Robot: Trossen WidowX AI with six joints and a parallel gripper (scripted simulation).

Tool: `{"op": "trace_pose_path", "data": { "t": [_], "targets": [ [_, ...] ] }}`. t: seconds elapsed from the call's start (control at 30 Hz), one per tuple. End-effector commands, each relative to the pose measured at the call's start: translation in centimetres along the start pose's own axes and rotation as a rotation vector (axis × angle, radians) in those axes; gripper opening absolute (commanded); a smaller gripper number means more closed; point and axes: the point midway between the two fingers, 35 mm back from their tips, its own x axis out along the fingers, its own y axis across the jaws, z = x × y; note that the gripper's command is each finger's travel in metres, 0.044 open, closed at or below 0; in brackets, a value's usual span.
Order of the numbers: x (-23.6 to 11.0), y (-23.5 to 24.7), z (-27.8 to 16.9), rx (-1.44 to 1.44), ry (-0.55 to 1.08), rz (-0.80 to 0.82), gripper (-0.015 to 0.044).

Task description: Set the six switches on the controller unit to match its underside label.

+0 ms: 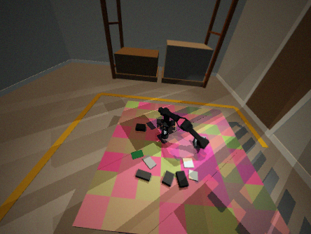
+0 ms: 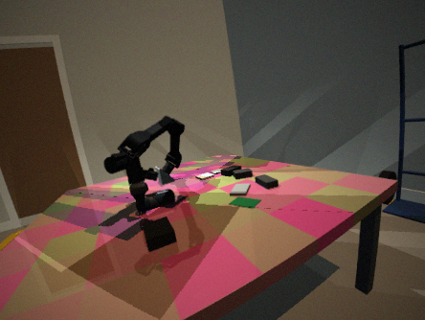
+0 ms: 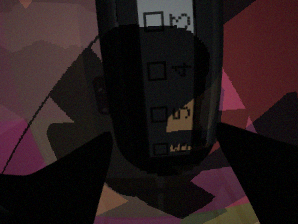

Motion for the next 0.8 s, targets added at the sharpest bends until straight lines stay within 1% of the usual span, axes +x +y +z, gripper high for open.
{"op": "trace_pose_path", "data": {
  "t": [0.0,0.57,0.6,0.77],
  "targets": [
    [0.14,-0.03,0.04,0.006,-0.004,-0.004,0.0327],
    [-0.12,-0.03,0.11,0.007,-0.004,-0.004,0.0327],
    [-0.20,-0.03,0.13,0.007,-0.004,-0.004,0.0336],
    [-0.56,-0.03,0.23,0.007,-0.004,-0.003,0.0336]
  ]
}}
